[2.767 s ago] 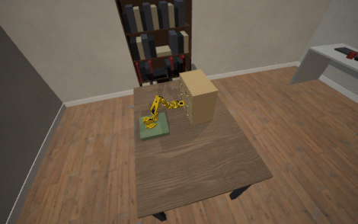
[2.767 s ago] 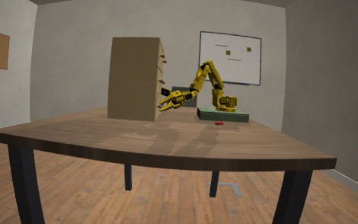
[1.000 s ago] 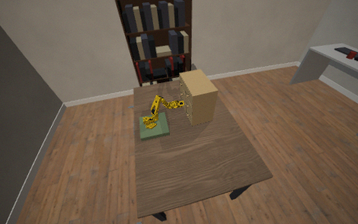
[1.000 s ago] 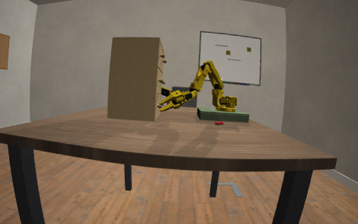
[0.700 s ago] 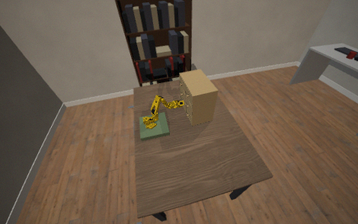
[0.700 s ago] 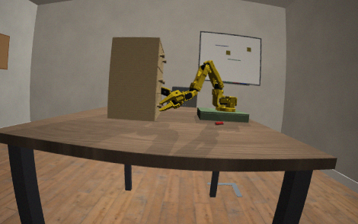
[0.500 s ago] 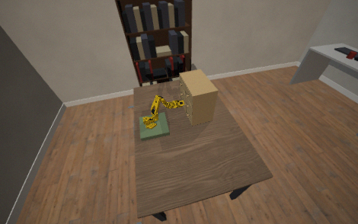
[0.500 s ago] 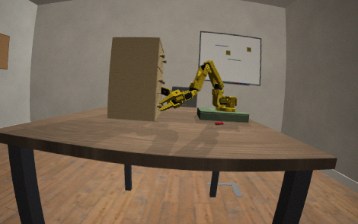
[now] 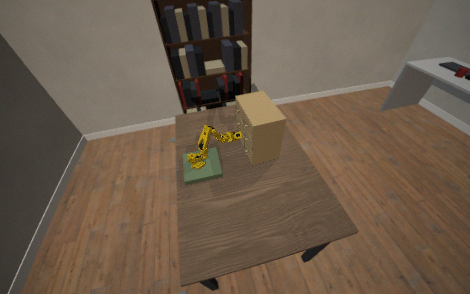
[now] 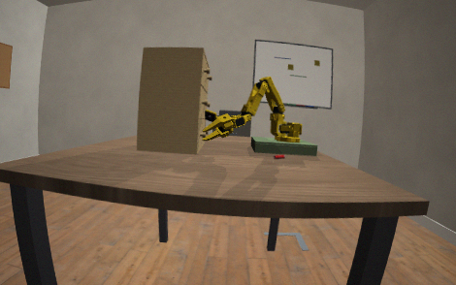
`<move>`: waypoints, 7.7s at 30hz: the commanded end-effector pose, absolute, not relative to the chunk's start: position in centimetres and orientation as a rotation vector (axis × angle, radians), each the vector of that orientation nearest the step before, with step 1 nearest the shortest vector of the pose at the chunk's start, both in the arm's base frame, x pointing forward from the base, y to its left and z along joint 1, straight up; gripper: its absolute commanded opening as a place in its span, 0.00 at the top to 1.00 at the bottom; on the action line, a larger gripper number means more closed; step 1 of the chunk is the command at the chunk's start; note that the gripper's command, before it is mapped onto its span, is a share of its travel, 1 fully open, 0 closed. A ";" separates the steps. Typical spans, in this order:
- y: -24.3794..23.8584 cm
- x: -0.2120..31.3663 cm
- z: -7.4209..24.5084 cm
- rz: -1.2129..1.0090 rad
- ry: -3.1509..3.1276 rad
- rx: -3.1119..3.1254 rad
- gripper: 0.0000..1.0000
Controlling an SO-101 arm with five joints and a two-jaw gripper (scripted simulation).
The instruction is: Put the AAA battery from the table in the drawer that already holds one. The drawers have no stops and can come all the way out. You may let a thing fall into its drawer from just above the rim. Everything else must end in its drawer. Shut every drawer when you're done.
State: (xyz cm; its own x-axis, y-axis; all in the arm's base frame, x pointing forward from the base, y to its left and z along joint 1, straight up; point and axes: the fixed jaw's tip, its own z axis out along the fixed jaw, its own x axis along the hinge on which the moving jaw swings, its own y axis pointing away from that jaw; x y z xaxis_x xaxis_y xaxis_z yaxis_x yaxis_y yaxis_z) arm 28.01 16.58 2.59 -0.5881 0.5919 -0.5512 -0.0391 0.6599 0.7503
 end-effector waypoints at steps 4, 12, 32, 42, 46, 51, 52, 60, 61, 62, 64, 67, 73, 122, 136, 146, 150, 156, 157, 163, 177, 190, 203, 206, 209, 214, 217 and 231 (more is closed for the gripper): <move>16.5 28.4 3.3 0.951 2.002 0.438 0.79; 16.5 28.4 3.3 0.951 2.002 0.438 0.84; 16.5 28.4 3.3 0.951 2.002 0.438 0.97; 16.5 28.4 3.3 0.951 2.002 0.438 1.00; 16.5 28.4 3.3 0.951 2.002 0.438 1.00; 16.5 28.4 3.3 0.951 2.002 0.438 1.00; 16.5 28.4 3.3 0.951 2.002 0.438 1.00; 16.5 28.0 3.0 0.954 2.003 0.432 1.00; 16.5 27.9 2.9 0.954 2.003 0.431 1.00; 16.4 27.8 2.9 0.955 2.003 0.430 1.00; 16.4 27.7 2.8 0.956 2.003 0.427 1.00; 16.4 27.4 2.6 0.957 2.004 0.424 1.00; 16.3 27.1 2.4 0.959 2.005 0.419 1.00; 16.2 26.0 2.4 0.968 2.010 0.404 1.00; 16.2 25.3 2.3 0.976 2.015 0.392 1.00; 16.2 25.0 2.4 0.978 2.016 0.389 1.00; 16.2 25.0 2.4 0.978 2.016 0.389 1.00; 16.2 25.0 2.4 0.978 2.016 0.389 1.00; 16.2 25.0 2.4 0.978 2.016 0.389 1.00; 16.1 24.7 2.3 0.981 2.018 0.384 1.00; 16.1 24.1 2.3 0.988 2.022 0.373 1.00; 16.1 24.1 2.3 0.988 2.022 0.373 1.00; 16.1 23.4 2.3 0.995 2.027 0.362 1.00; 16.0 23.2 2.3 0.997 2.028 0.359 1.00; 16.0 23.1 2.3 0.997 2.028 0.358 1.00; 16.0 23.1 2.3 0.998 2.028 0.357 1.00; 16.0 23.1 2.3 0.998 2.028 0.357 1.00; 16.0 22.7 2.3 1.002 2.031 0.350 1.00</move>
State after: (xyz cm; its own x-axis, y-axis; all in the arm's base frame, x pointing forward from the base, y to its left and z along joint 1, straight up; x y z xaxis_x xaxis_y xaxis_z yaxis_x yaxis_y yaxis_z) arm 23.53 15.32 2.18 -0.6012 0.5730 -0.5570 -0.0778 0.6517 0.7545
